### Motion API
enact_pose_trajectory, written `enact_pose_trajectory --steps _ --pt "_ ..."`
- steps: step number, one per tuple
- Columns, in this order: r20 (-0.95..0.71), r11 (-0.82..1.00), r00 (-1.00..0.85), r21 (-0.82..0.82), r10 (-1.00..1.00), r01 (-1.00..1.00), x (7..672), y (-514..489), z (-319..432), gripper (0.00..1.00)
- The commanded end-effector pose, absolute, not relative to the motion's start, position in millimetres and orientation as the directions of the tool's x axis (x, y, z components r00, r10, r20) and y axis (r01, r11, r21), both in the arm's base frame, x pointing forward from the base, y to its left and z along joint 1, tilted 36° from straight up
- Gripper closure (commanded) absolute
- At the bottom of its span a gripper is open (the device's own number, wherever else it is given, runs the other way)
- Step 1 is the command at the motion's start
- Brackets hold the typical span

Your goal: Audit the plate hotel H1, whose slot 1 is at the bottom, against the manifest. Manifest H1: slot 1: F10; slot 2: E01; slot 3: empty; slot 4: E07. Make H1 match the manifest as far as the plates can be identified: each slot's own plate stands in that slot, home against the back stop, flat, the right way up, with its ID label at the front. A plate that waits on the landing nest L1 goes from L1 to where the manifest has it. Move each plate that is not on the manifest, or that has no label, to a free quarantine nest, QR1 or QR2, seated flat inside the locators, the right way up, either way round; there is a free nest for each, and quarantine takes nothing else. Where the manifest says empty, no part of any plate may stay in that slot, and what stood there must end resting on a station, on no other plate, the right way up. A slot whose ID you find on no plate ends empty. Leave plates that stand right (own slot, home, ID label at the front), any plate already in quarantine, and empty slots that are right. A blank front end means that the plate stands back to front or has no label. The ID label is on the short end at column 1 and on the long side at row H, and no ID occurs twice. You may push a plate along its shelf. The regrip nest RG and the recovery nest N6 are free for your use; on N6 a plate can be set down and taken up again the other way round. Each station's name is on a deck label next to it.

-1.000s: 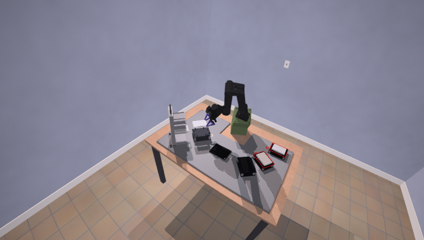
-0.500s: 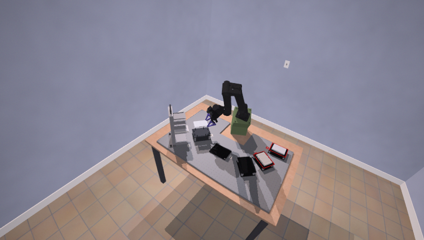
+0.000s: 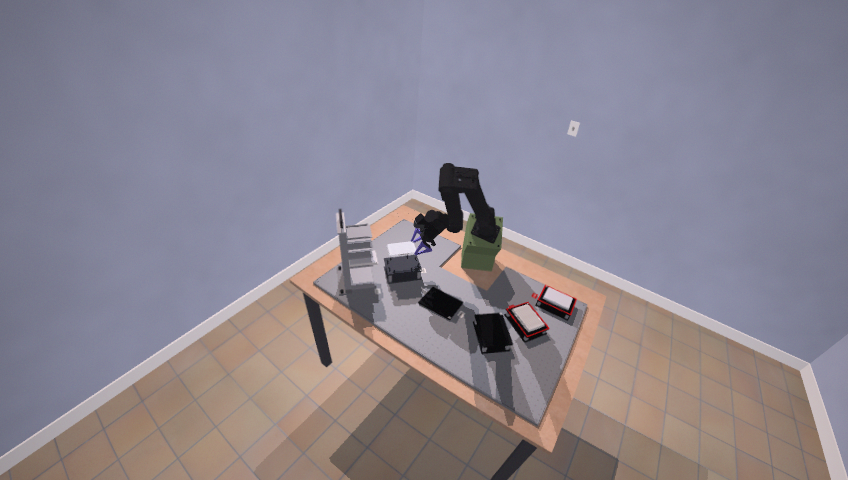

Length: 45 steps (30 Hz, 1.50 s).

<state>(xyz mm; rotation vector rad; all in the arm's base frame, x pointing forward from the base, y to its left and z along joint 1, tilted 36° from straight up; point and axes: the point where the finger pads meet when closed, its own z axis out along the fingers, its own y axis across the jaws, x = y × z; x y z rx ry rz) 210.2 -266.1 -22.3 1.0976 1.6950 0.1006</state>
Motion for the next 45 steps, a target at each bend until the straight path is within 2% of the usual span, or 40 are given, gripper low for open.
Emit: enact_pose_trajectory --steps 1,45 --pt "-0.728 0.585 -0.006 0.545 0.685 0.601 216 -270 -20 0.14" --pt "-0.727 0.583 -0.005 0.546 0.686 0.601 226 -265 -37 0.14"
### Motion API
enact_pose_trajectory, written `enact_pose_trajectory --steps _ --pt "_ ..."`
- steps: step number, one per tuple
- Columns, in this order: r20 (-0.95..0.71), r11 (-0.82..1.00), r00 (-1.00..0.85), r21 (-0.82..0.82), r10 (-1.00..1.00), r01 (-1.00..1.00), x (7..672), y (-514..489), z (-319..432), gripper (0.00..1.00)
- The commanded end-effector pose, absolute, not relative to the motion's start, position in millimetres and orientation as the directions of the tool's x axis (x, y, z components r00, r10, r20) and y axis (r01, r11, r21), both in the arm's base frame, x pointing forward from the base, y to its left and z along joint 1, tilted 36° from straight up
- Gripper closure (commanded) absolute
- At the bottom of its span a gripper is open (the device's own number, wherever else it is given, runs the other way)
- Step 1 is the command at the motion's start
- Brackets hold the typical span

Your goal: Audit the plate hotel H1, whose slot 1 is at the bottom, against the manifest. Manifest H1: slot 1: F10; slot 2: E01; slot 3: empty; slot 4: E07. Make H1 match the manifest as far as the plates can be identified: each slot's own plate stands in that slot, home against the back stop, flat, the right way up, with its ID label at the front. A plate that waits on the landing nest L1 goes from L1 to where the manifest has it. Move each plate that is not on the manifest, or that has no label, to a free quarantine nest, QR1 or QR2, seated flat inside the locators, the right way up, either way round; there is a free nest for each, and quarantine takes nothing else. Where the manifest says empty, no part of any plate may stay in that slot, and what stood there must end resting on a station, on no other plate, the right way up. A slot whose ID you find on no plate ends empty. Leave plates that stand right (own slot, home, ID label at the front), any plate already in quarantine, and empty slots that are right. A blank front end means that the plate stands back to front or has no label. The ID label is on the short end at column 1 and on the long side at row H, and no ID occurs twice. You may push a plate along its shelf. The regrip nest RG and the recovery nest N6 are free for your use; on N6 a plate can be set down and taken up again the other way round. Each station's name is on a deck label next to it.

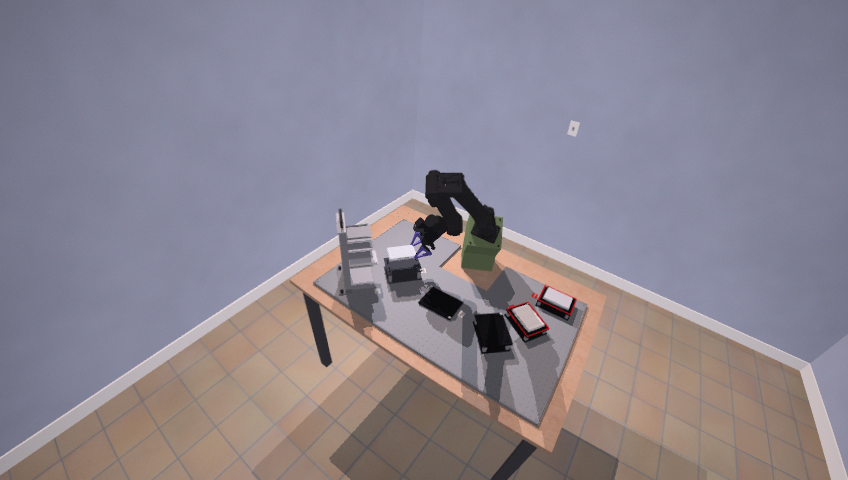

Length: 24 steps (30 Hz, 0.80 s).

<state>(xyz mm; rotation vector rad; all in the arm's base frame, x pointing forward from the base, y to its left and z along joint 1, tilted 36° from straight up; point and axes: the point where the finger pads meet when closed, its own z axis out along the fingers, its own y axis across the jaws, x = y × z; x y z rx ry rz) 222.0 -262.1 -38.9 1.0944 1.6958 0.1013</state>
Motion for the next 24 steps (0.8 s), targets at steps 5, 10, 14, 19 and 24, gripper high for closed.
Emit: enact_pose_trajectory --steps 5,10,14,19,24 --pt "-0.724 0.582 -0.009 0.547 0.689 0.602 225.8 -262.0 -38.9 0.14" --pt "-0.727 0.582 -0.004 0.546 0.687 0.602 227.6 -264.6 -40.5 0.14" --pt "-0.726 0.583 -0.007 0.547 0.688 0.601 228.9 -262.7 -42.3 0.14" --pt "-0.727 0.582 -0.004 0.547 0.687 0.602 229.4 -263.7 -43.8 0.14" --pt "-0.727 0.584 -0.006 0.547 0.687 0.6 231.4 -262.4 -45.5 0.14"
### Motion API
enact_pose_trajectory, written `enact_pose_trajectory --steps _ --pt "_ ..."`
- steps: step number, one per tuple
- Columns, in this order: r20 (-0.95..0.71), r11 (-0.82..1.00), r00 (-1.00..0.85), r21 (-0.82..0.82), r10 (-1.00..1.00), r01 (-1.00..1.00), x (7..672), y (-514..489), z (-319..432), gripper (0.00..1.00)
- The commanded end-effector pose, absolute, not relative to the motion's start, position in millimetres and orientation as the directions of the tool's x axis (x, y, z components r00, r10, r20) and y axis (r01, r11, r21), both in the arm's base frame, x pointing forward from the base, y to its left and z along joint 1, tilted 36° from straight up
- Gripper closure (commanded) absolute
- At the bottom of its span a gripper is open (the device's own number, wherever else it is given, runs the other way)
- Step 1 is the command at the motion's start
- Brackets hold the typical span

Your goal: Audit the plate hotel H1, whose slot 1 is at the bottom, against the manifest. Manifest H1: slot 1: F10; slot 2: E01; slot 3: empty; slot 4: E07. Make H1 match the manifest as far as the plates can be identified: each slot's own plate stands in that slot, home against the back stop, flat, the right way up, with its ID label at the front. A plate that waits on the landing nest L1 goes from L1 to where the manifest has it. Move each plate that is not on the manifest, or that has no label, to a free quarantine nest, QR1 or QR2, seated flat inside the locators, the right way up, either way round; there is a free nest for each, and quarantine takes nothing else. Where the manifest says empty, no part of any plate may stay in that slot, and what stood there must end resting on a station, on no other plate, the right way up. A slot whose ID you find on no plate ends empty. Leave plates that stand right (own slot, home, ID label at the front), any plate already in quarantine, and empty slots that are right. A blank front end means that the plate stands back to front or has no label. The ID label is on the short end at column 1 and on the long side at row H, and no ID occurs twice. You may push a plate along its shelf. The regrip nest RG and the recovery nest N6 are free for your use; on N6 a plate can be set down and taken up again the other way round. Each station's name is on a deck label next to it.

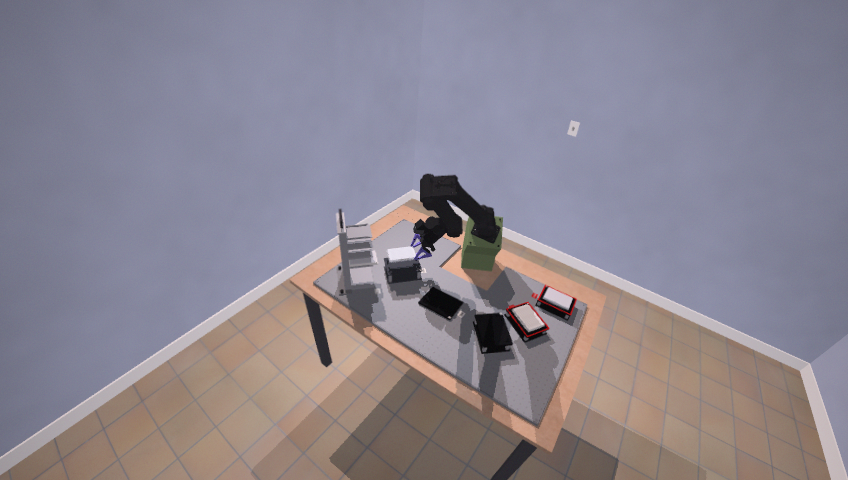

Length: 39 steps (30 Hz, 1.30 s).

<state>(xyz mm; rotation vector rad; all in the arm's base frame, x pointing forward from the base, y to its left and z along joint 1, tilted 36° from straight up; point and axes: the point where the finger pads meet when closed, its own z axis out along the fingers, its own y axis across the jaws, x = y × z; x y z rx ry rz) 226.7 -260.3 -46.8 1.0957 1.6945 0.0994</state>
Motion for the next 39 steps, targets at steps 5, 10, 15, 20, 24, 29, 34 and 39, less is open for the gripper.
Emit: enact_pose_trajectory --steps 5,10,15,20,24,29,34,39 --pt "-0.724 0.58 -0.004 0.548 0.689 0.603 231 -261 -48 0.14" --pt "-0.726 0.583 -0.006 0.547 0.688 0.601 234 -261 -50 0.14" --pt "-0.726 0.583 -0.006 0.546 0.687 0.602 234 -260 -51 0.14" --pt "-0.726 0.583 -0.006 0.547 0.687 0.601 236 -260 -53 0.14" --pt "-0.724 0.582 -0.007 0.548 0.69 0.601 236 -258 -55 0.14" --pt "-0.726 0.582 -0.005 0.547 0.688 0.601 238 -259 -56 0.14" --pt "-0.726 0.583 -0.006 0.548 0.688 0.6 239 -258 -58 0.14" --pt "-0.724 0.58 -0.004 0.548 0.69 0.603 239 -258 -60 0.14"
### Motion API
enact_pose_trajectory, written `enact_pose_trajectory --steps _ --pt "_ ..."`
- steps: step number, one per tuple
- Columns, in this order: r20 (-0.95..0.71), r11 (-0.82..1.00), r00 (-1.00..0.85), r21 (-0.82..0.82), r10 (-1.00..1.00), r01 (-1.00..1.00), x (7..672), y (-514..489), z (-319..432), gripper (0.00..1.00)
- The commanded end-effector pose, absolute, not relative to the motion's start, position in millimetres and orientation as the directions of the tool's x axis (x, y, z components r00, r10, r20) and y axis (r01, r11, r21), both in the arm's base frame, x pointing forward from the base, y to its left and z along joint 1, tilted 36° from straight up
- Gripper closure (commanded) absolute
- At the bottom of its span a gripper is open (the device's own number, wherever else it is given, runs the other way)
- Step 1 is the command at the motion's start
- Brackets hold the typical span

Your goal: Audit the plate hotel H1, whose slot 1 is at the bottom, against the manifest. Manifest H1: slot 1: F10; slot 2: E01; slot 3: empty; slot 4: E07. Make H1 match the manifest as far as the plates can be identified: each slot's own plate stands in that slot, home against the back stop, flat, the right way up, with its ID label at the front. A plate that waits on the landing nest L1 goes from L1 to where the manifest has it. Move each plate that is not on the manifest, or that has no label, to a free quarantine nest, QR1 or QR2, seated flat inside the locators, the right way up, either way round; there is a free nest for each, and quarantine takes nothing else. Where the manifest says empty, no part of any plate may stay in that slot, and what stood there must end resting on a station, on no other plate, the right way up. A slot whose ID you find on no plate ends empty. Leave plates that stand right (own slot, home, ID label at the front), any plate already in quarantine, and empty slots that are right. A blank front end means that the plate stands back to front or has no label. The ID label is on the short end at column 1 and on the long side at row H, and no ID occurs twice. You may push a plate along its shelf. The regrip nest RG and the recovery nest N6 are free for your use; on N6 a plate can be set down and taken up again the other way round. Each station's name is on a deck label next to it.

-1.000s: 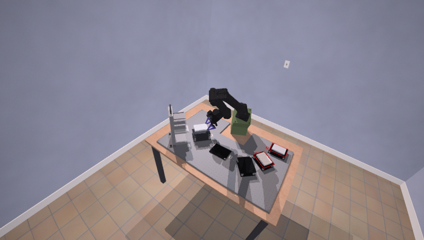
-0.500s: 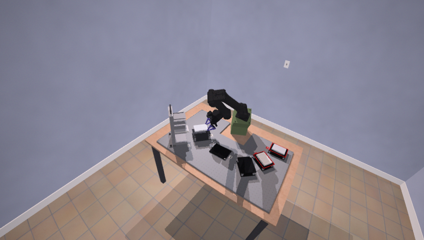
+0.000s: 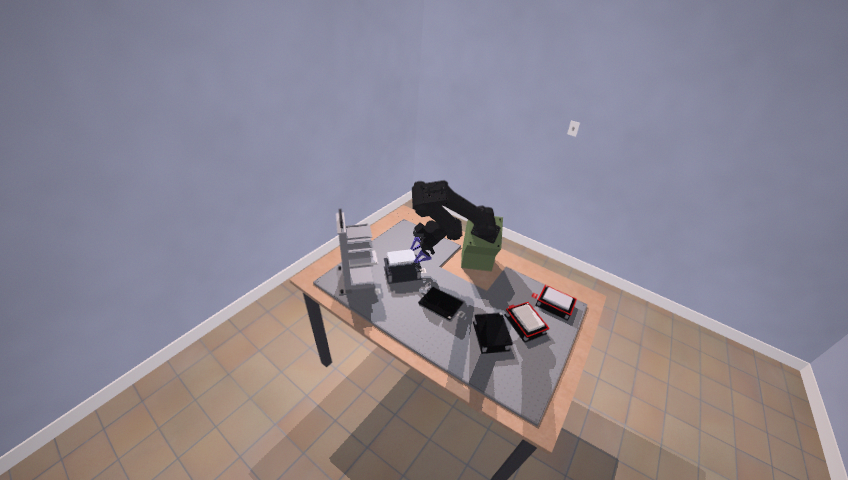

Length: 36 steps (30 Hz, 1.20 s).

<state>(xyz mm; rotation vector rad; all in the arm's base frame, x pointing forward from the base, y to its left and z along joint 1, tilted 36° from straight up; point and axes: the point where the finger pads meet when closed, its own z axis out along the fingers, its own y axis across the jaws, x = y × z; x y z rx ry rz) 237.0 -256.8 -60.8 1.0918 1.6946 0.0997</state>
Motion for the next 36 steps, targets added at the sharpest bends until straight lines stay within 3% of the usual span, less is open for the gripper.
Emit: enact_pose_trajectory --steps 1,36 --pt "-0.725 0.58 -0.003 0.548 0.688 0.603 239 -259 -60 0.14" --pt "-0.725 0.58 -0.003 0.548 0.689 0.602 248 -255 -73 0.14"
